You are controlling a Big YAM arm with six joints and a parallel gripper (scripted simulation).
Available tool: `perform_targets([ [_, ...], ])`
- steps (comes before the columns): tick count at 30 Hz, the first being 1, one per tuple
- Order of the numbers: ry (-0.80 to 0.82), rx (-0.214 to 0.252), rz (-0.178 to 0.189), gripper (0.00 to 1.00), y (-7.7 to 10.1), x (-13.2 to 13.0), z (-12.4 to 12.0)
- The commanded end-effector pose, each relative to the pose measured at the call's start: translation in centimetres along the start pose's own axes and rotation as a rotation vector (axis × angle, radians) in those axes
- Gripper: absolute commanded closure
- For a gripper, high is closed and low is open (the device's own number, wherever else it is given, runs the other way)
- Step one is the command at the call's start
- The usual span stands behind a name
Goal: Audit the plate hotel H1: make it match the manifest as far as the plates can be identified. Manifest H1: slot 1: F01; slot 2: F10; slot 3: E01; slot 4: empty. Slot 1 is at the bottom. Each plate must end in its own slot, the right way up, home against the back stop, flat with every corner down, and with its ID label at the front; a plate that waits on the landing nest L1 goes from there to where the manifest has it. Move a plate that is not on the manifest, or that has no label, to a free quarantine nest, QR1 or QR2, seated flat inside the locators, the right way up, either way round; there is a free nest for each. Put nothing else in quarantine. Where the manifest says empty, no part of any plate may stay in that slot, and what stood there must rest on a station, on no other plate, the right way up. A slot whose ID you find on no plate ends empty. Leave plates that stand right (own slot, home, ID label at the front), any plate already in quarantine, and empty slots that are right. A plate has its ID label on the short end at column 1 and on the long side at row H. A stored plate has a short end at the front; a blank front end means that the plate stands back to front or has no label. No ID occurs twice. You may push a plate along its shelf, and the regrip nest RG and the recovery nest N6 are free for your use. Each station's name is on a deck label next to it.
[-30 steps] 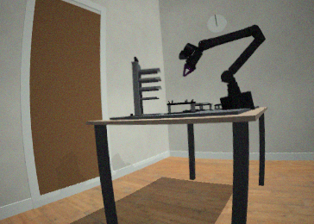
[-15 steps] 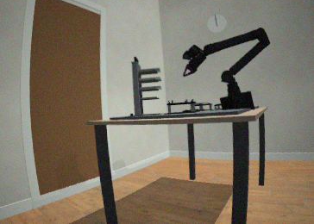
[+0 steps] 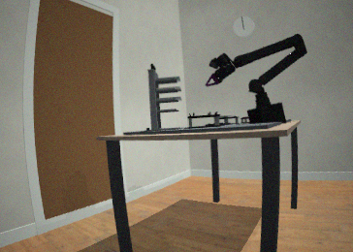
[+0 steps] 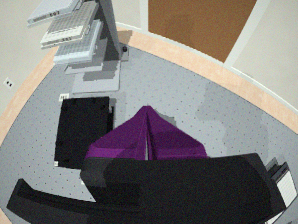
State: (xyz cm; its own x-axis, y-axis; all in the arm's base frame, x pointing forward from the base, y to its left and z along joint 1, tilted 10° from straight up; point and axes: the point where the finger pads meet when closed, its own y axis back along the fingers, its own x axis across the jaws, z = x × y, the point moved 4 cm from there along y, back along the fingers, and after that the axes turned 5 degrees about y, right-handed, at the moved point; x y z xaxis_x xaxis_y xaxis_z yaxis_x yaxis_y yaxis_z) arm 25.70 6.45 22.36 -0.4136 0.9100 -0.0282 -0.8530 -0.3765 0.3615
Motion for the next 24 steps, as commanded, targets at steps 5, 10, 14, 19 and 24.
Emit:
perform_targets([
  [5,0.02,-0.065,0.022,1.0,-0.4,2.5,1.7],
  [10,0.02,-0.089,0.021,1.0,-0.3,3.4,3.3],
  [14,0.014,-0.12,0.022,1.0,-0.1,4.7,5.3],
  [19,0.005,-0.12,0.025,1.0,-0.4,6.4,5.6],
  [24,0.0,-0.114,0.027,1.0,-0.5,7.5,5.3],
])
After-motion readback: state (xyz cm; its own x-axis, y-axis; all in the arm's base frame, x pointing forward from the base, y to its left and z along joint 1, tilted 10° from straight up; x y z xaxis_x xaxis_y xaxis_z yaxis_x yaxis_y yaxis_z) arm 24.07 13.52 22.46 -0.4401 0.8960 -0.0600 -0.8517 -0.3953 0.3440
